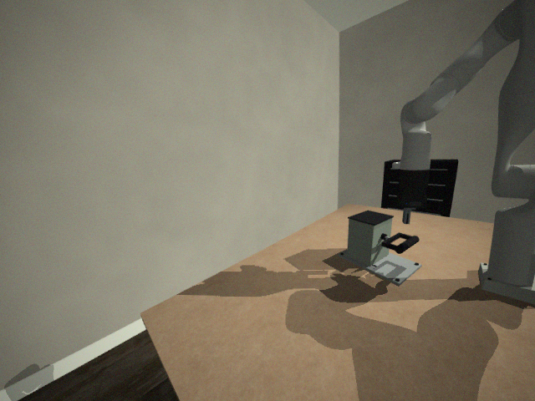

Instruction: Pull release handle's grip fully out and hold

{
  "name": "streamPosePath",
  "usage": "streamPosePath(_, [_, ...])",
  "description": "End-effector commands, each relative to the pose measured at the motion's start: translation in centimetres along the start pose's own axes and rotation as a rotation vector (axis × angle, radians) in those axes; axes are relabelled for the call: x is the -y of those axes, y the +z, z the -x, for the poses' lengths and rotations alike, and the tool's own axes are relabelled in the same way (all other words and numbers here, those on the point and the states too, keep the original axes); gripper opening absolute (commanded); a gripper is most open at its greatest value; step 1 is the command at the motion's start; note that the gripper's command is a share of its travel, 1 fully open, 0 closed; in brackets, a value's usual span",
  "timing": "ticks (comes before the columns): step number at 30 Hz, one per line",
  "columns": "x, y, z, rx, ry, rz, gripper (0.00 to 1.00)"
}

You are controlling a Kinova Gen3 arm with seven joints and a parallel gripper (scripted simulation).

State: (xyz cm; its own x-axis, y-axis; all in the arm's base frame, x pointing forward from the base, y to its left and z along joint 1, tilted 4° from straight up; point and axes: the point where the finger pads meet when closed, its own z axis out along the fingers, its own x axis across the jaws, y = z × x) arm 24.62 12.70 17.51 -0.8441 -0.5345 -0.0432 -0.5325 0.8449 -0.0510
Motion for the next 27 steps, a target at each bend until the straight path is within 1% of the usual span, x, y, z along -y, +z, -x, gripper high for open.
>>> streamPosePath(1, [-0.12, 0.00, -0.02, 0.002, 0.057, -0.004, 0.00])
streamPosePath(11, [-0.56, 0.03, -0.36, 0.004, 0.314, -0.004, 0.00])
streamPosePath(13, [-0.56, 0.03, -0.36, 0.004, 0.314, -0.004, 0.00])
streamPosePath(20, [-0.86, 0.04, -0.52, 0.005, 0.452, -0.004, 0.00])
streamPosePath(27, [-1.11, 0.05, -0.62, 0.006, 0.553, -0.003, 0.00])
